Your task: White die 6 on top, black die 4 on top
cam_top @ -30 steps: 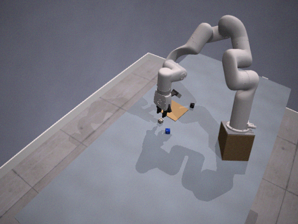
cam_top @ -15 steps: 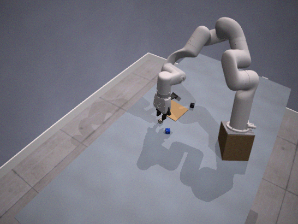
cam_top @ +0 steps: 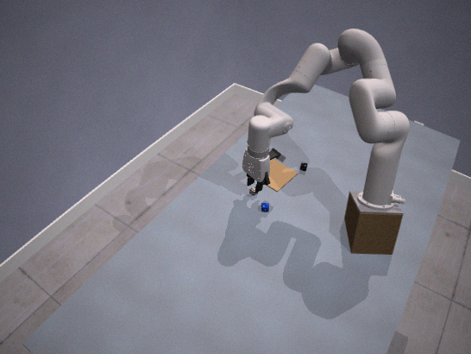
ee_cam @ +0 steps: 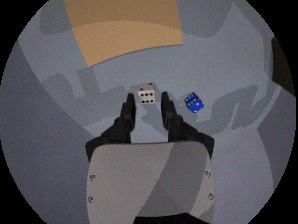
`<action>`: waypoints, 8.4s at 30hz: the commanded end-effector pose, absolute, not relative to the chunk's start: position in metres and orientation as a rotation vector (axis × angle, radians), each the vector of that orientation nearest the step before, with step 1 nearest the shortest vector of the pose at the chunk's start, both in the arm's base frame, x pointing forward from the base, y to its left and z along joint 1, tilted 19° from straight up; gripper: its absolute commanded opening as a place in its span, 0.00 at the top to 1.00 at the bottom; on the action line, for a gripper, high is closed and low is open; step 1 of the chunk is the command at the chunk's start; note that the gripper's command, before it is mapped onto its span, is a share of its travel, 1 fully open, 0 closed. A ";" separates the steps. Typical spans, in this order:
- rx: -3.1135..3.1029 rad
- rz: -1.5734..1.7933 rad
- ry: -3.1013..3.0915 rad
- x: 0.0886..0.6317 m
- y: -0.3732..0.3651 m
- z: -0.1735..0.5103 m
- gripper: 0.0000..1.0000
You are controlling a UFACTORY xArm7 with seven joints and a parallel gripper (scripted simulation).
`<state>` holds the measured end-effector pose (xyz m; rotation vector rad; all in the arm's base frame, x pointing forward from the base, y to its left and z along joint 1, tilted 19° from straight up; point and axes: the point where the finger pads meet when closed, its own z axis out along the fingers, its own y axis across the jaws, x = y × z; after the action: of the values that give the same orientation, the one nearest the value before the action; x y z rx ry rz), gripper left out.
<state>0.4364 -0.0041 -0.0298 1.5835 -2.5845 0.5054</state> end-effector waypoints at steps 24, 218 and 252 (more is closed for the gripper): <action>1.587 0.508 -2.586 0.438 -0.003 -0.029 0.58; 1.587 0.508 -2.586 0.431 0.019 0.038 0.79; 1.795 0.493 -2.412 0.429 -0.115 0.086 0.79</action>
<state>0.4278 -0.1149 0.0842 1.7931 -2.4111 0.4898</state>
